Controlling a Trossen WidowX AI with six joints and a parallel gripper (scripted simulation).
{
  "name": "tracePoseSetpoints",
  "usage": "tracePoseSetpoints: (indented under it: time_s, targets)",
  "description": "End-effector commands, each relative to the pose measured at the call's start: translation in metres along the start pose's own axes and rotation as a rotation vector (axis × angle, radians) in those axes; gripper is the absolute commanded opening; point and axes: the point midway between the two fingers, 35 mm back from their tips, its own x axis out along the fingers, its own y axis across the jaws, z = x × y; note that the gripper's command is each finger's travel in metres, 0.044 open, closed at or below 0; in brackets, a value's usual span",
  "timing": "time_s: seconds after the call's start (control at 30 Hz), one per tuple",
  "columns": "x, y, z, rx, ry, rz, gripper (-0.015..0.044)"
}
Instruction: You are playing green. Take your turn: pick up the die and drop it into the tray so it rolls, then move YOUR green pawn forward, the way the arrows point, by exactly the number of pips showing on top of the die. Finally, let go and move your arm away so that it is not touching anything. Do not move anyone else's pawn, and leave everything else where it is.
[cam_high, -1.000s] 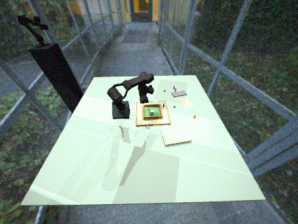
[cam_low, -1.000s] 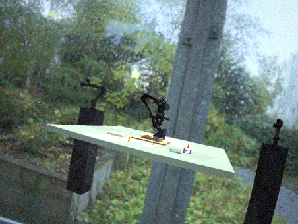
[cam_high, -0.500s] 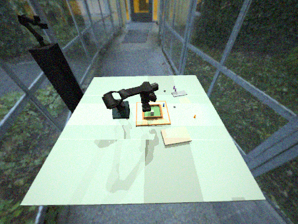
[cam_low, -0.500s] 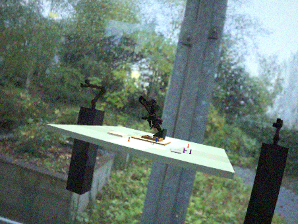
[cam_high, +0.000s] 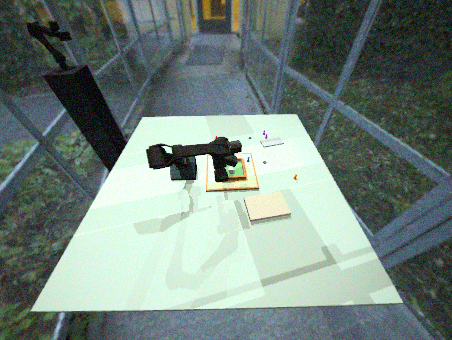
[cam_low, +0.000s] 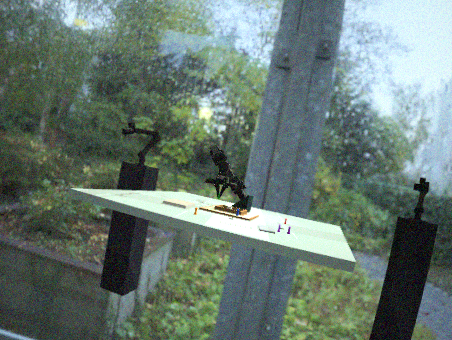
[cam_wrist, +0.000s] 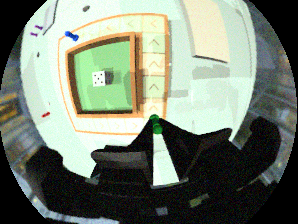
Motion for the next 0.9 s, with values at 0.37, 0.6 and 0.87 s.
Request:
tracePoseSetpoints:
  time_s: [0.37,0.6,0.87]
  targets:
    - [0.036,-0.005,-0.003,0.0,-0.001,-0.009,0.0]
    - [0.039,-0.005,-0.003,0.0,-0.001,-0.009,0.0]
    - [0.052,-0.006,-0.003,0.0,0.0,-0.01,0.0]
